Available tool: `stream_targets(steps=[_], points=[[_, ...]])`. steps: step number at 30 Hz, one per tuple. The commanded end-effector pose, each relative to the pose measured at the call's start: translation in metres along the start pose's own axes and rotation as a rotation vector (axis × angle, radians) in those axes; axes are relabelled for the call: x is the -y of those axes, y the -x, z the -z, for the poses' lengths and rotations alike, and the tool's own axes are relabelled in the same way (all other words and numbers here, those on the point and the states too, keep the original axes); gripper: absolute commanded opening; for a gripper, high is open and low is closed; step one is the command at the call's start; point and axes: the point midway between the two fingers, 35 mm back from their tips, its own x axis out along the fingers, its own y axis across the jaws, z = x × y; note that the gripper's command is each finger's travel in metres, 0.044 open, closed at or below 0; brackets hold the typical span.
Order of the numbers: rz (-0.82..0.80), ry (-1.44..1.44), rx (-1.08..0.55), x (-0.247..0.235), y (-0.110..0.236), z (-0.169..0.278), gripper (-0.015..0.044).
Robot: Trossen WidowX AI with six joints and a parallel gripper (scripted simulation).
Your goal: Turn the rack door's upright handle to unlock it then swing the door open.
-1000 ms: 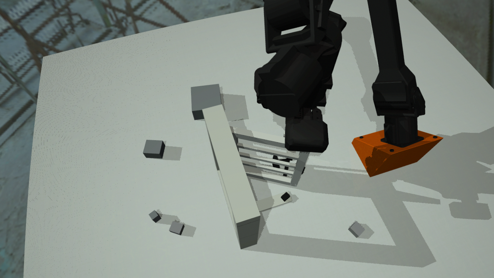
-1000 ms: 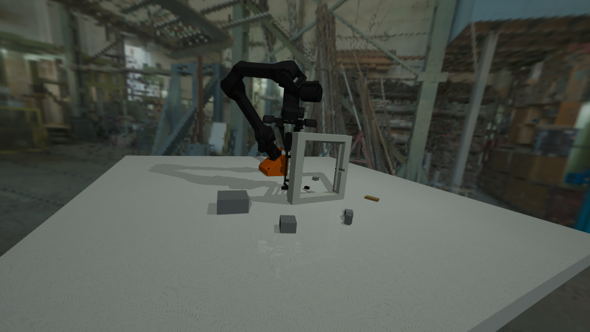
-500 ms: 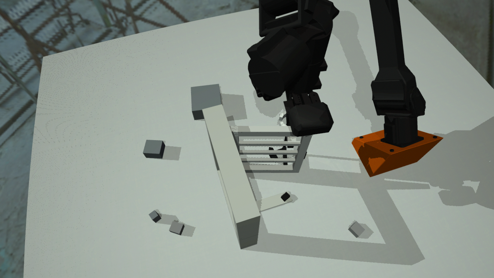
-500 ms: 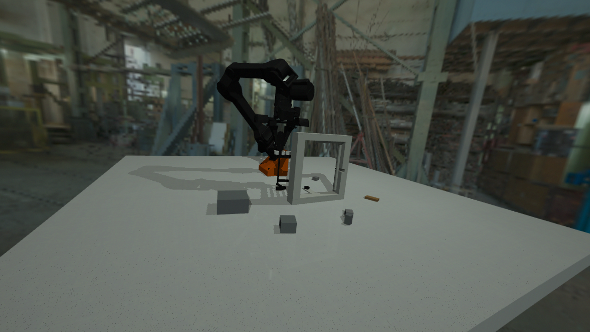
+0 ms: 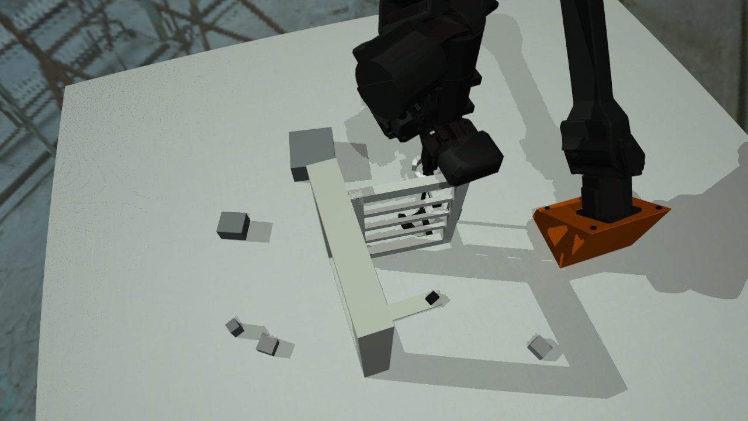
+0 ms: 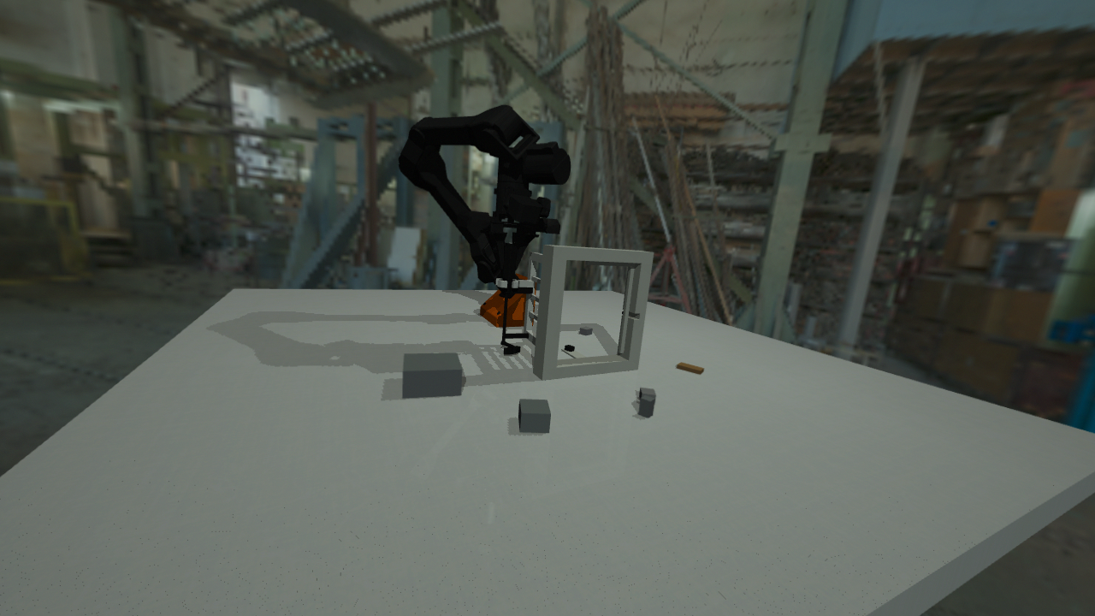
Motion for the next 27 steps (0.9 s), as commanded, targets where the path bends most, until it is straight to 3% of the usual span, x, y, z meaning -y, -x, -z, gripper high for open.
stream_targets(steps=[1, 18, 27], points=[[0.002, 0.073, 0.003, 0.0077, 0.0003, -0.0022, 0.0016], [0.002, 0.107, 0.003, 0.0122, 0.0003, -0.0031, 0.0016], [0.002, 0.107, 0.003, 0.0122, 0.0003, -0.0031, 0.0253]])
